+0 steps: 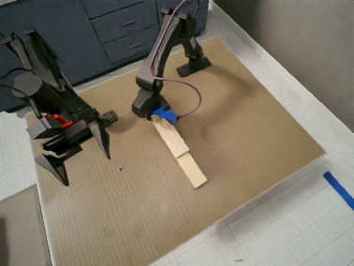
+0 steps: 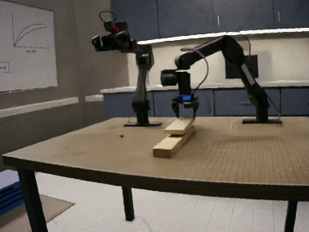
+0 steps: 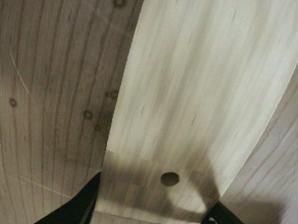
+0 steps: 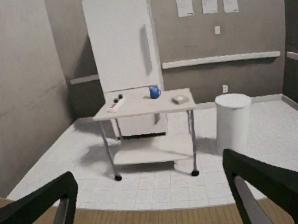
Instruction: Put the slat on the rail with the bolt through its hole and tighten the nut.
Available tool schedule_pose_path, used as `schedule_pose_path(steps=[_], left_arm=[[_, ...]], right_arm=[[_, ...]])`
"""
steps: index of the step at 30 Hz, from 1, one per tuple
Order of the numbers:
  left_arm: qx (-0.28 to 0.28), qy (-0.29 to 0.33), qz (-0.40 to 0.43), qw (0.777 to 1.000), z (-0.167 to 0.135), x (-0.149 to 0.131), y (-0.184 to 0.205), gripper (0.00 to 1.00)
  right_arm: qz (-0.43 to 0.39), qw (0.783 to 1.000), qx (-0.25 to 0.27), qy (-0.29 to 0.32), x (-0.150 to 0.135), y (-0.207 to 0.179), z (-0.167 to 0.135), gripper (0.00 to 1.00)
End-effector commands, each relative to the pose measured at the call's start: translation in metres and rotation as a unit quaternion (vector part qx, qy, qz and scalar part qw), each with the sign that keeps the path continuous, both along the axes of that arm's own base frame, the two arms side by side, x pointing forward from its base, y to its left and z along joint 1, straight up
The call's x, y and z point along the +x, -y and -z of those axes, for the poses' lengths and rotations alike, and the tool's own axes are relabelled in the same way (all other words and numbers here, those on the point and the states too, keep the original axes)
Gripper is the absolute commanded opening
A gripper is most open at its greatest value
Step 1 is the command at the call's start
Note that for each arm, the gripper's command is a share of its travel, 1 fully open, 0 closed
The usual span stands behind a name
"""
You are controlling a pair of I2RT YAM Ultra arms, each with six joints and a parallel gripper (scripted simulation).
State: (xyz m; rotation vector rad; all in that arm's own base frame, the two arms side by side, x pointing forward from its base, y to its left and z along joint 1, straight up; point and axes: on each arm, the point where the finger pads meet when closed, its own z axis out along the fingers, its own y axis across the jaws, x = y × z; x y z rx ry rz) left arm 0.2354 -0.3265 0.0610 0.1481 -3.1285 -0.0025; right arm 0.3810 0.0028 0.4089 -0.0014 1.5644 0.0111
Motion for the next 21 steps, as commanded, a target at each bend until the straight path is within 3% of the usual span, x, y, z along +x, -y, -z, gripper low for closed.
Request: schedule_pose_path(steps=[1,21], left_arm=[[-0.009,0.011,-0.003,1.0,-0.0163,0.0032,0.0017,0.72],[-0.006,0.009,-0.003,1.0,-0.0076,0.0031,0.0015,0.72]], right_arm=[[0.004,1.0,-0.003,0.003,-0.0003,0.0018,-0.0029,1.0],[0.004,1.0,-0.003,0.003,-0.0003,0.0018,-0.0029,1.0]])
